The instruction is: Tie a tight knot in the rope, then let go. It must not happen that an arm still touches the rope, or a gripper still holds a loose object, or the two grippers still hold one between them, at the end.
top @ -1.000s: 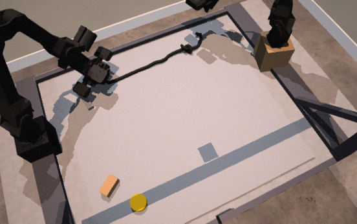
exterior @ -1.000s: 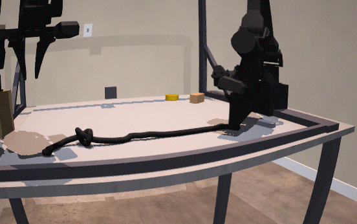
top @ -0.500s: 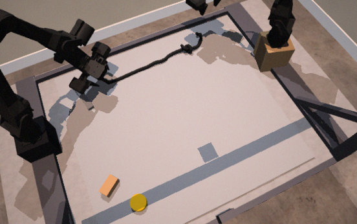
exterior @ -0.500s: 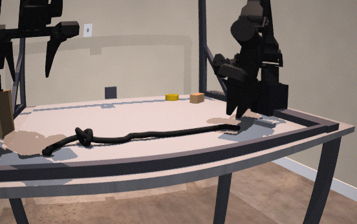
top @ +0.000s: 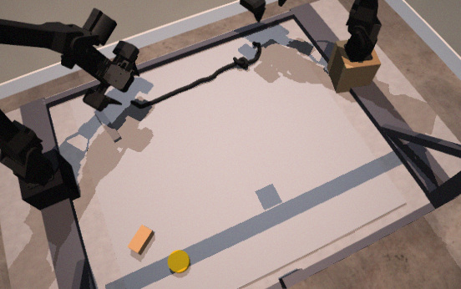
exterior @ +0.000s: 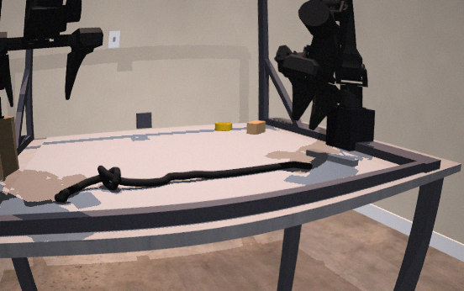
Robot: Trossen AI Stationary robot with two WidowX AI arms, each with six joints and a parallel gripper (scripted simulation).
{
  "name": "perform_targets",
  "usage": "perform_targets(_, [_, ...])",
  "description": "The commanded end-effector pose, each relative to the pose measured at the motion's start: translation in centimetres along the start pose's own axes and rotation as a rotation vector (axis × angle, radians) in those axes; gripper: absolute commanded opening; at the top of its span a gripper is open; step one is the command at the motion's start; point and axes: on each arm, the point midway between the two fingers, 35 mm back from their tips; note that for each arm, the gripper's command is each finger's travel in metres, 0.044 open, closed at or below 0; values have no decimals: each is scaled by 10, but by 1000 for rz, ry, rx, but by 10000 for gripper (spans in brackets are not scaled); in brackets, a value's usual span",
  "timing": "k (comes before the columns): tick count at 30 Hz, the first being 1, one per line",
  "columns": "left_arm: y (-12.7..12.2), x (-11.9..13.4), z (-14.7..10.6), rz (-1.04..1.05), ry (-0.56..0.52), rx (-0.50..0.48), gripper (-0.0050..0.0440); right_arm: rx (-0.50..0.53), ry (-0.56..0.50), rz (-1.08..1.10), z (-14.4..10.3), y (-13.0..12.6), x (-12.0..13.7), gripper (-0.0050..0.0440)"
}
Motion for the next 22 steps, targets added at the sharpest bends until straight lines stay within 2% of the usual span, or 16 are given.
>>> perform_targets(1, [11, -3, -19, 9, 4, -27, 440, -3, -24, 4, -6, 0, -3, 440])
perform_targets(5, [15, -7, -38, 9, 4, -27, 440, -3, -24, 4, -6, 0, -3, 440])
perform_targets(10, [17, -8, -42, 9, 4, -27, 440, -3, -24, 4, -6, 0, -3, 440])
perform_targets(15, [22, -13, -64, 9, 4, -28, 440, -3, -24, 4, -6, 0, -3, 440])
perform_targets(22, [23, -13, -65, 9, 4, -28, 440, -3, -24, 4, -6, 0, -3, 440])
Point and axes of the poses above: on each arm, the point midway between the two fingers, 35 mm back from their tips, its own z axis out along the fingers, its own y axis across the jaws, x = y × z, and after that the axes turned 3 degrees about -z, right-handed
